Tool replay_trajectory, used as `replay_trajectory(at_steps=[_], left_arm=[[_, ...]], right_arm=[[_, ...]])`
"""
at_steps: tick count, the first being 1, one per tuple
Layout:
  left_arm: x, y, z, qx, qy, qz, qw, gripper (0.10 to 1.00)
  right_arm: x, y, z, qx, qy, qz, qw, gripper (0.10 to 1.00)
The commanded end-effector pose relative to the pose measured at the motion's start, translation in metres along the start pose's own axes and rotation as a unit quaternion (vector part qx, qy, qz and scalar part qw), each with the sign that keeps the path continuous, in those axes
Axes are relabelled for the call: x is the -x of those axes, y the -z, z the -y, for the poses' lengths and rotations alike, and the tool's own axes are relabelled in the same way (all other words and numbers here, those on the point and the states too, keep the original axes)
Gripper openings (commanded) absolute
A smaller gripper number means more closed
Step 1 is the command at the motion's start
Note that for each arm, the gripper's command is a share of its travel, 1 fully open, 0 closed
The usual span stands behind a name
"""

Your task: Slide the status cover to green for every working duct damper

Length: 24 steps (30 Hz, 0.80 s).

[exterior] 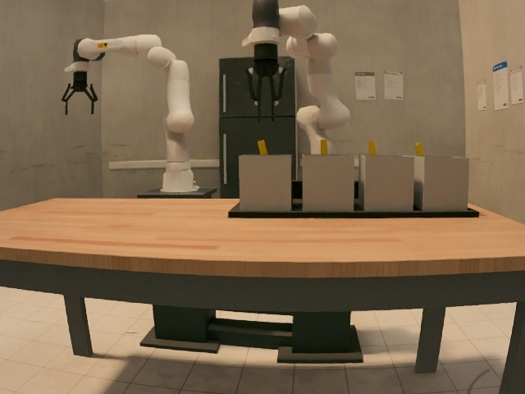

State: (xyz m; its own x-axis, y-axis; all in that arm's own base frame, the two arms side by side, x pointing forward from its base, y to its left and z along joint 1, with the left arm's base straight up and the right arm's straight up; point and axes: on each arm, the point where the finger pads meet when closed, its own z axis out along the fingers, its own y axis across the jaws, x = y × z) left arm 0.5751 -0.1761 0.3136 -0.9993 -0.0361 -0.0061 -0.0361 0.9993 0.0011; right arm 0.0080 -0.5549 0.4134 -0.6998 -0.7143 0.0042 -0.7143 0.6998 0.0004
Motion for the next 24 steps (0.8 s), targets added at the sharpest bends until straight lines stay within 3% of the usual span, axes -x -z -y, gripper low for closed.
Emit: replay_trajectory(at_steps=[1,7,13,15,20,24], left_arm=[[0.000,0.000,0.000,0.000,0.000,0.000,1.0000,0.303],[-0.008,-0.002,0.003,0.009,0.000,0.000,1.0000,0.303],[-0.062,-0.015,0.025,0.069,0.001,0.002,0.9976,0.303],[-0.062,-0.015,0.025,0.069,0.001,0.002,0.9976,0.303],[-0.105,-0.025,0.041,0.115,0.002,0.001,0.9934,0.303],[-0.113,-0.026,0.044,0.123,0.003,0.001,0.9925,0.303]], right_arm=[[0.001,0.000,0.000,0.000,0.002,0.002,1.0000,1.000],[0.001,0.000,0.000,0.000,0.002,0.002,1.0000,1.000],[0.001,0.000,0.000,0.000,0.002,0.002,1.0000,1.000],[0.001,0.000,0.000,0.000,0.002,0.002,1.0000,1.000],[0.001,0.000,0.000,0.000,0.002,0.002,1.0000,1.000],[0.001,0.000,0.000,0.000,0.002,0.002,1.0000,1.000]])
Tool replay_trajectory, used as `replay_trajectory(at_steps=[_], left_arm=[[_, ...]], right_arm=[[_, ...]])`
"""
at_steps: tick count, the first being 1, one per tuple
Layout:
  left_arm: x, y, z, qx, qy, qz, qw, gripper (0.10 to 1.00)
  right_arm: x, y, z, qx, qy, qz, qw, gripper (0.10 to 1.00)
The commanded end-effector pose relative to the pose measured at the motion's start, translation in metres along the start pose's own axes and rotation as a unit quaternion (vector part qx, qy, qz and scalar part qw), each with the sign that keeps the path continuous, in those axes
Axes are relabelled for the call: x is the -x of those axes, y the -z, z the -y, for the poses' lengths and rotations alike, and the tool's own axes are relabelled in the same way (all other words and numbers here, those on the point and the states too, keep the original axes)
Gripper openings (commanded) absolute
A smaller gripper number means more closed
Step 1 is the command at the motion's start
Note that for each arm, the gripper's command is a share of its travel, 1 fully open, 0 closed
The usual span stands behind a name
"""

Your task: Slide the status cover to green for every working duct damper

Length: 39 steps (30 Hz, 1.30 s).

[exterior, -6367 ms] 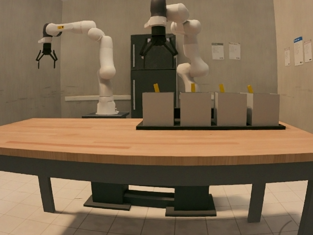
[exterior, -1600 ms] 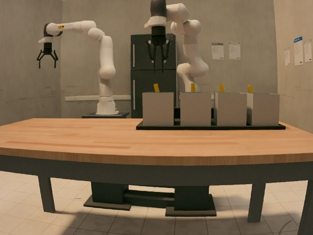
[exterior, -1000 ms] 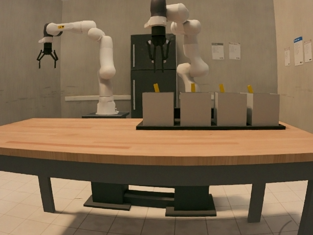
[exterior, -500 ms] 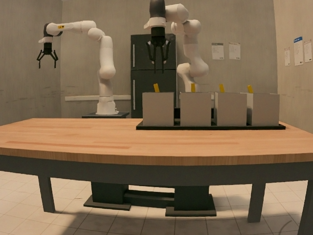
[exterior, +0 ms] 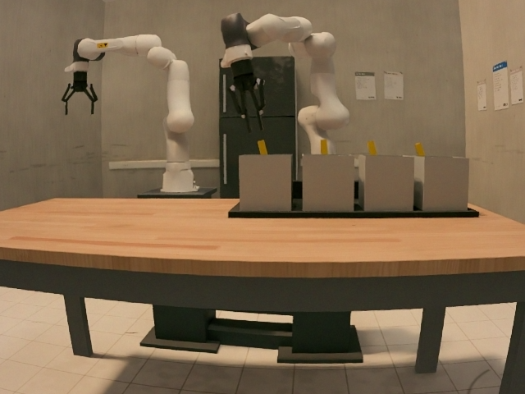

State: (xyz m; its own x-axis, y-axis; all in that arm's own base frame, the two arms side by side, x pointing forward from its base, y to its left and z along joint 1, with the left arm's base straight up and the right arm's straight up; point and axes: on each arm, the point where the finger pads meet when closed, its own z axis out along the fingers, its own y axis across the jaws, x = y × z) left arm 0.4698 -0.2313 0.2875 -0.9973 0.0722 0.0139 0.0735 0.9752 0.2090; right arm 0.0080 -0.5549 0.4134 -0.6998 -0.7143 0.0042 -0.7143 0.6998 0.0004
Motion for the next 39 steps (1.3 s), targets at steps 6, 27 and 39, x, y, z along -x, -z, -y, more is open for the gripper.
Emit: replay_trajectory(at_steps=[6,27,39], left_arm=[[-0.006,-0.002,-0.007,0.018,0.058,-0.002,0.9982,0.303],[-0.006,-0.009,-0.007,0.016,0.057,-0.006,0.9982,0.303],[-0.007,-0.027,-0.007,0.016,0.057,-0.006,0.9982,0.303]], right_arm=[[0.001,0.000,0.000,0.000,0.002,0.002,1.0000,1.000],[0.001,0.000,0.000,0.000,0.002,0.002,1.0000,1.000],[0.001,0.000,0.000,0.000,0.002,0.002,1.0000,1.000]])
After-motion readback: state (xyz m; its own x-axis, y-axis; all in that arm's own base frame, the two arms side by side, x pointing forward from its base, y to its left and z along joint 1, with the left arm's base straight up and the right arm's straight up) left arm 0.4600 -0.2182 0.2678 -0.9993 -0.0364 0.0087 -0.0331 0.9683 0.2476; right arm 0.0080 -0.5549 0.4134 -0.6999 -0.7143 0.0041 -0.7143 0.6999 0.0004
